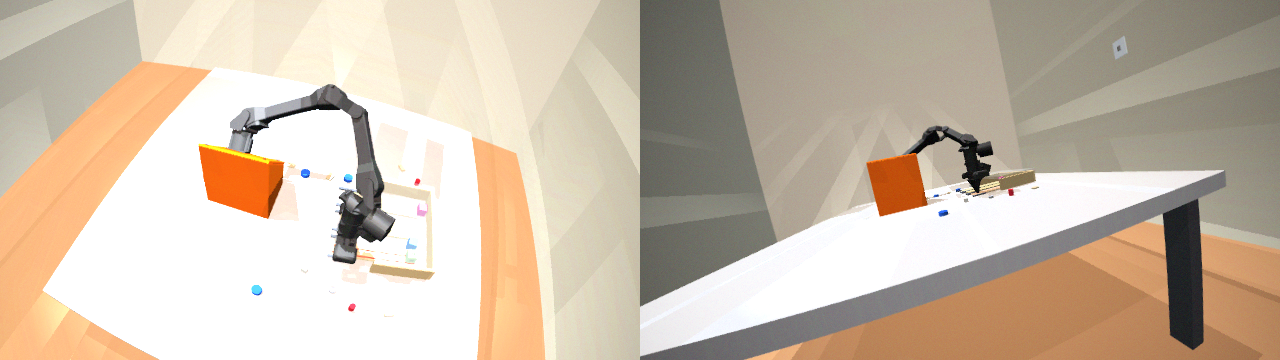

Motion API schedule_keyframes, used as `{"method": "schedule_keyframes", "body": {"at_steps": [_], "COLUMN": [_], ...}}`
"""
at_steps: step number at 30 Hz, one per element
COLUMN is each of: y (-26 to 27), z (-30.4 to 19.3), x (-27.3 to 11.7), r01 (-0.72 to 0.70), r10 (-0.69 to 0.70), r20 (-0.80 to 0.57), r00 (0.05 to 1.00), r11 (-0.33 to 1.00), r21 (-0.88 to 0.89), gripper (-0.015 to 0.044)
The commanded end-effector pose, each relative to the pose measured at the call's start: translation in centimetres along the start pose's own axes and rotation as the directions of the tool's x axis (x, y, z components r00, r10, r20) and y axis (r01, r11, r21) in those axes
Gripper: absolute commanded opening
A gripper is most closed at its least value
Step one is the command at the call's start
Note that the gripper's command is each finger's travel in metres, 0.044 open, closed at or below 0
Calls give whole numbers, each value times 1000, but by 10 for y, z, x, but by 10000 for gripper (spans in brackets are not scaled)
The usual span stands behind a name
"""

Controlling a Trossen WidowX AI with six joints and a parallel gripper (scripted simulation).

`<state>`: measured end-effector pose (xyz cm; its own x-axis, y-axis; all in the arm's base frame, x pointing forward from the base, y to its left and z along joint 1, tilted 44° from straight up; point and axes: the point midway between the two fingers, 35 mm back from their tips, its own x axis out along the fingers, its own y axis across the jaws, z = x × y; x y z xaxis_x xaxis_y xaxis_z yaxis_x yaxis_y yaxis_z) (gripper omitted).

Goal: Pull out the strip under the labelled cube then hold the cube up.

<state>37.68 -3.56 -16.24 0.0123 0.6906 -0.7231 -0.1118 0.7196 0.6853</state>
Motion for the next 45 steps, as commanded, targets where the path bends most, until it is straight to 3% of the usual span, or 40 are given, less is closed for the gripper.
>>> {"method": "schedule_keyframes", "body": {"at_steps": [1,45], "y": [0,0], "z": [0,-56], "x": [3,5], "r01": [-4,-4], "r10": [4,4], "r20": [0,-2], "r00": [1000,1000], "r11": [1000,1000], "r21": [2,4], "gripper": [0,0]}}
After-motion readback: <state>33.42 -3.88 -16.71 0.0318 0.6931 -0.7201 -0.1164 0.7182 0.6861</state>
